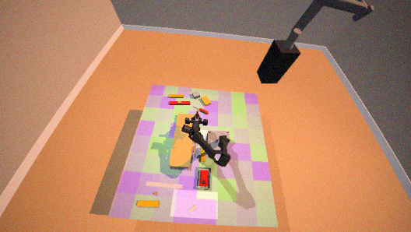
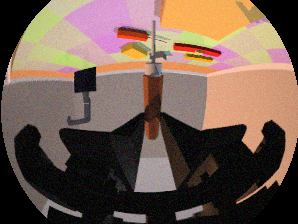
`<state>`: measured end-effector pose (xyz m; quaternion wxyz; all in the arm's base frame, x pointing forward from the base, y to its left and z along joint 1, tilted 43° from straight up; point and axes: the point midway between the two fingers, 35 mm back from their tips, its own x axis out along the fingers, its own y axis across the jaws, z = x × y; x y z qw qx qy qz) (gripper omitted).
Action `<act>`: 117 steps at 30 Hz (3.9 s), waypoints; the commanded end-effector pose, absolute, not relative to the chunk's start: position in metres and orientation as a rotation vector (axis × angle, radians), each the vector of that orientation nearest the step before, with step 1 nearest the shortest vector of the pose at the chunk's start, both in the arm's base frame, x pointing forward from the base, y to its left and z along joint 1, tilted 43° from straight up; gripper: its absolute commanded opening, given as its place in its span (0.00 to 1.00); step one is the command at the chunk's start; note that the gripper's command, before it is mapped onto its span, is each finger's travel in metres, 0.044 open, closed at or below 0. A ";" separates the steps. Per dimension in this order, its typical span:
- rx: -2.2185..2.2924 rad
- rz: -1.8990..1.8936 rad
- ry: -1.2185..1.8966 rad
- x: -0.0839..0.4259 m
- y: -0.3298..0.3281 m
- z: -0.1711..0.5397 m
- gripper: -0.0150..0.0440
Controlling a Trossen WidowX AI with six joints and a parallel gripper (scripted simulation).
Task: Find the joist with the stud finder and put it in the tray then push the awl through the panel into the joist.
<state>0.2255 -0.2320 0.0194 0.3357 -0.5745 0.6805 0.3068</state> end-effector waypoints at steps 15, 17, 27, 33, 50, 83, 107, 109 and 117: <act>-1.504 0.799 1.780 0.225 -0.233 0.020 0.25; -1.504 0.799 1.780 0.225 -0.233 0.020 0.25; -1.504 0.799 1.780 0.225 -0.233 0.020 0.25; -1.504 0.799 1.780 0.225 -0.233 0.020 0.25; -1.504 0.799 1.780 0.225 -0.233 0.020 0.25; -1.491 0.804 1.762 0.259 -0.219 0.022 0.25; -1.483 0.804 1.750 0.350 -0.155 0.026 0.25; -1.483 0.804 1.750 0.350 -0.155 0.026 0.25; -1.482 0.805 1.749 0.351 -0.149 0.020 0.25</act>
